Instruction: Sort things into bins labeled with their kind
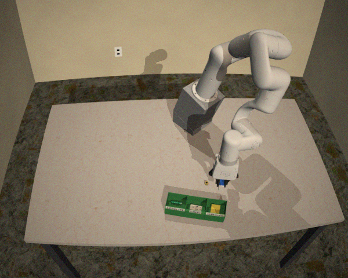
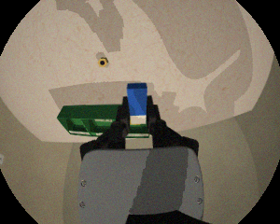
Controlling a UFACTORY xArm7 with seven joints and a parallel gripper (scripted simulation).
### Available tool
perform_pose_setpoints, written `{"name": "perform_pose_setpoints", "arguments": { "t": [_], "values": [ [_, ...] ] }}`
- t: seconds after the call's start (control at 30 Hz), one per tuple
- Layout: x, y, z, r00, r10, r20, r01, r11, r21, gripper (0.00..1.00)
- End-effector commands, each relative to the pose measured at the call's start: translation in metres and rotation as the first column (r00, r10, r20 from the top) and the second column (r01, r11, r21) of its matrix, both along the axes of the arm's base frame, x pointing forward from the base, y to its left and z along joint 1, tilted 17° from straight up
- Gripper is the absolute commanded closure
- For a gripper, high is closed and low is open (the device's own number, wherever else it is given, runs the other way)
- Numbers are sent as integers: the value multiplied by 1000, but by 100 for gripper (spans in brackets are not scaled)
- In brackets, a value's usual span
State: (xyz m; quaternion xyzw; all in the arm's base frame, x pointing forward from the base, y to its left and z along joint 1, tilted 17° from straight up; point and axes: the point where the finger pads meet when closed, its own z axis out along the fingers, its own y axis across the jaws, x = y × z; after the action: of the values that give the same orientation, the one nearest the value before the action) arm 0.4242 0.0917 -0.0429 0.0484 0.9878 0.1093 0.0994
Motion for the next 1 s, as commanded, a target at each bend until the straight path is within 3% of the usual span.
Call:
{"name": "perform_pose_setpoints", "arguments": {
  "t": [0.0, 0.23, 0.47, 0.57, 0.6, 0.7, 0.97],
  "values": [
    [15, -3, 2, 1000, -1, -4, 1, 1000, 0, 100],
    [56, -13, 9, 961, 272, 48, -269, 961, -67, 100],
    [96, -23, 15, 868, 490, 76, -478, 868, -137, 100],
    [96, -23, 15, 851, 519, 78, -505, 850, -148, 100],
    [96, -23, 15, 797, 598, 82, -579, 796, -176, 100],
    [96, -23, 15, 752, 655, 82, -632, 750, -198, 100],
    [96, -23, 15, 556, 829, 65, -790, 551, -268, 100]
  ]
}}
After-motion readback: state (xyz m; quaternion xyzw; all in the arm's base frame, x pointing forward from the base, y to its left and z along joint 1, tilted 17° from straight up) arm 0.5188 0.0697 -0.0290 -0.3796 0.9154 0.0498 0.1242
